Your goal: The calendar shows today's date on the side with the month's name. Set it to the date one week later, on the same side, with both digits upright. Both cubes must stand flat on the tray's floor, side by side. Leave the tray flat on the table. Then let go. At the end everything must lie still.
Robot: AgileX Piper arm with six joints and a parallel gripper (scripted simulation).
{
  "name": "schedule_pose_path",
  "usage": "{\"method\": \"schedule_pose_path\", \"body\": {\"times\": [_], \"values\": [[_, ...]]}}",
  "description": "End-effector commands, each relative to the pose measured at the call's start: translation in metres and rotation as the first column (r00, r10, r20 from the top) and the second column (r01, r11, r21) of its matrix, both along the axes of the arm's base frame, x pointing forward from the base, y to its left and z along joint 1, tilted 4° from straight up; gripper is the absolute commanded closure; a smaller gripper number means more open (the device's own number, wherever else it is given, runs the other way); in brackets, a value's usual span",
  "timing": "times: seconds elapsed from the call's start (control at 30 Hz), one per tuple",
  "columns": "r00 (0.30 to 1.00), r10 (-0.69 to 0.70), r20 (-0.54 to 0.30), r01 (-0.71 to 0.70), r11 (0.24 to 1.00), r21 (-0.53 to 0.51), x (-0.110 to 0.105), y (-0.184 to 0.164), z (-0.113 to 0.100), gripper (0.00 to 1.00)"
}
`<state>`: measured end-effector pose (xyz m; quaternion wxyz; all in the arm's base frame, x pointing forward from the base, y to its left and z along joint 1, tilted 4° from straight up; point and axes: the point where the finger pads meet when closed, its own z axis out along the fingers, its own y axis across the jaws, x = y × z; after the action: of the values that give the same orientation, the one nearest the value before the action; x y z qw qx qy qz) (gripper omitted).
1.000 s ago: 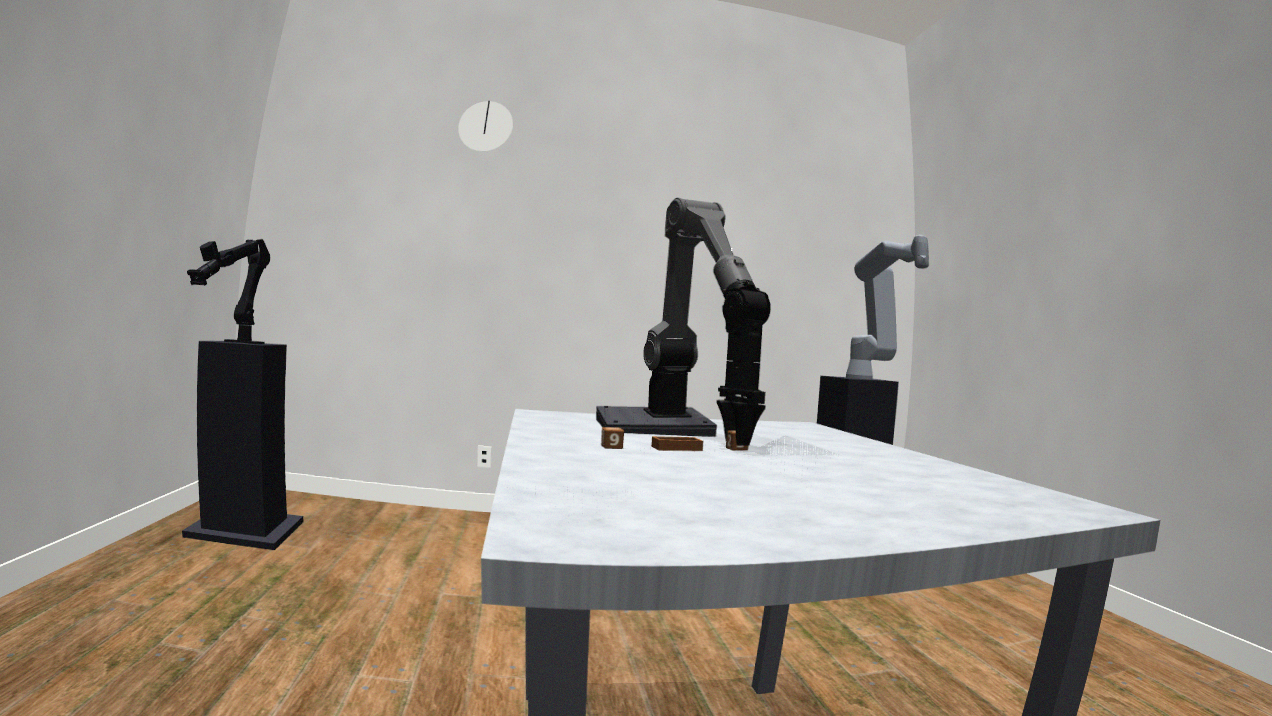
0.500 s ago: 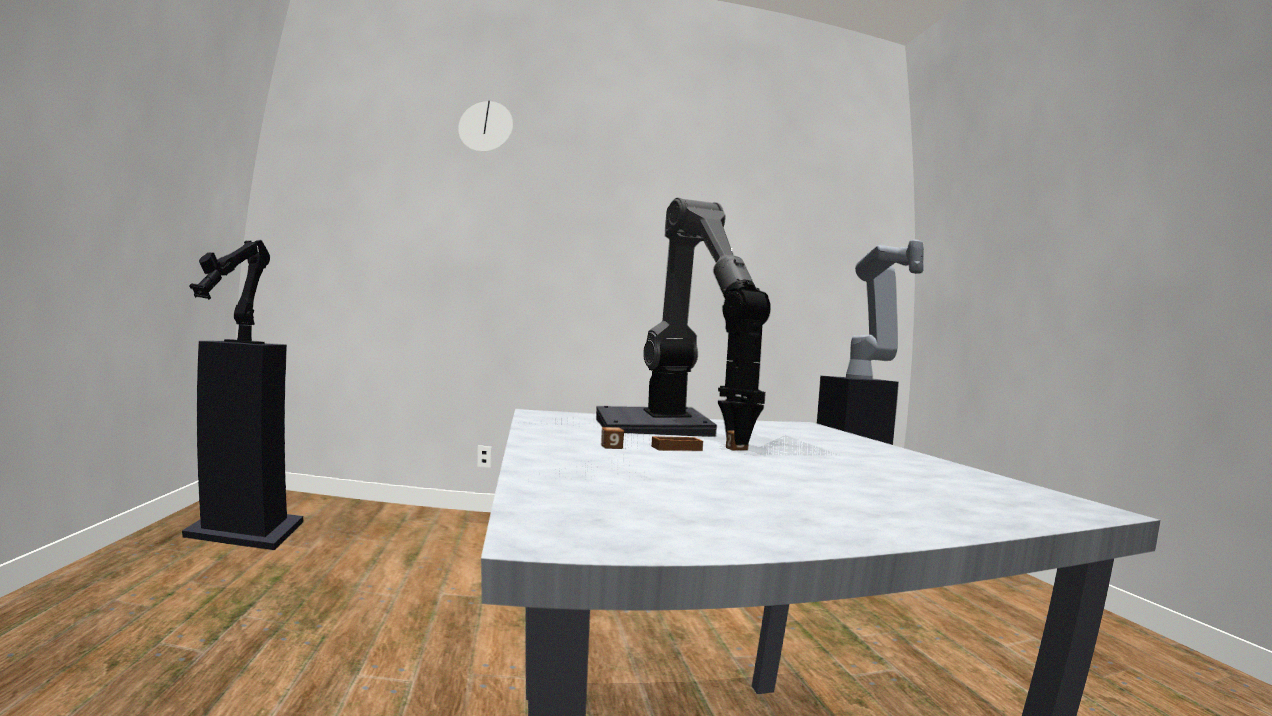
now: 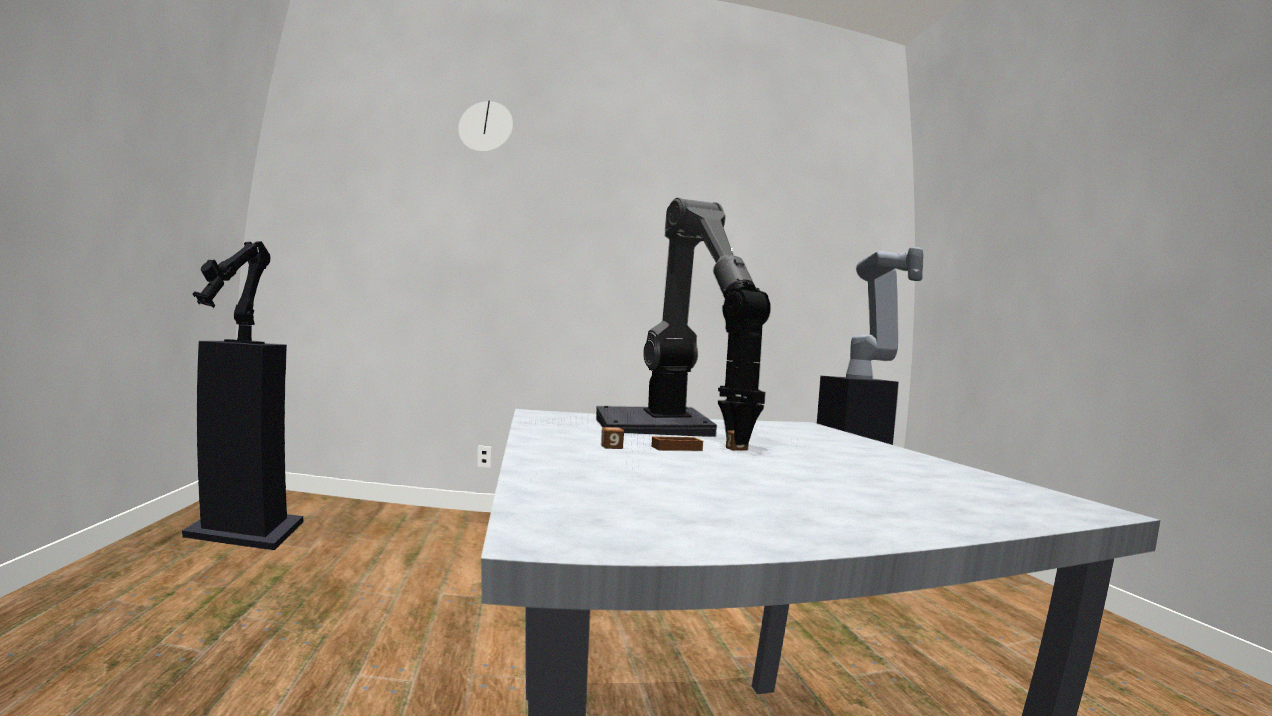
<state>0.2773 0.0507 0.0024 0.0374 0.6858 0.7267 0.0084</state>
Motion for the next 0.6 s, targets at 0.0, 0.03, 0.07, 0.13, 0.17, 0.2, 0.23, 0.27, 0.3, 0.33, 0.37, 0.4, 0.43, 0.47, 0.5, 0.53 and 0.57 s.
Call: {"method": "schedule_pose_path", "body": {"times": [0.0,0.03,0.07,0.13,0.17,0.2,0.23,0.27,0.3,0.33,0.37,0.4,0.43,0.47,0.5,0.53,0.57], "values": [[1.000,-0.001,-0.004,0.001,1.000,-0.002,-0.001,-0.001,-0.001,0.66],[1.000,-0.001,-0.004,0.001,1.000,-0.002,-0.001,-0.001,-0.001,0.66],[1.000,-0.001,-0.004,0.001,1.000,-0.002,-0.001,-0.001,-0.001,0.66],[1.000,-0.001,-0.004,0.001,1.000,-0.002,-0.001,-0.001,-0.001,0.66],[1.000,-0.001,-0.004,0.001,1.000,-0.002,-0.001,-0.001,-0.001,0.66],[1.000,-0.001,-0.004,0.001,1.000,-0.002,-0.001,-0.001,-0.001,0.66],[1.000,-0.001,-0.004,0.001,1.000,-0.002,-0.001,-0.001,-0.001,0.66],[1.000,-0.001,-0.004,0.001,1.000,-0.002,-0.001,-0.001,-0.001,0.66],[1.000,-0.001,-0.004,0.001,1.000,-0.002,-0.001,-0.001,-0.001,0.66],[1.000,-0.001,-0.004,0.001,1.000,-0.002,-0.001,-0.001,-0.001,0.66],[1.000,-0.001,-0.003,0.001,1.000,-0.002,-0.001,-0.001,-0.001,0.66],[1.000,-0.001,-0.003,0.001,1.000,-0.001,-0.001,-0.001,0.000,0.66],[1.000,-0.001,0.001,0.001,1.000,-0.001,0.000,0.000,0.002,0.66],[1.000,-0.001,0.003,0.001,1.000,0.000,0.000,0.000,0.005,0.66],[1.000,-0.001,0.003,0.001,1.000,0.000,0.000,0.000,0.007,0.66],[1.000,-0.001,0.003,0.001,1.000,0.001,0.000,0.001,0.011,0.66],[1.000,0.000,0.003,0.000,1.000,0.001,-0.001,0.001,0.016,0.66]]}}
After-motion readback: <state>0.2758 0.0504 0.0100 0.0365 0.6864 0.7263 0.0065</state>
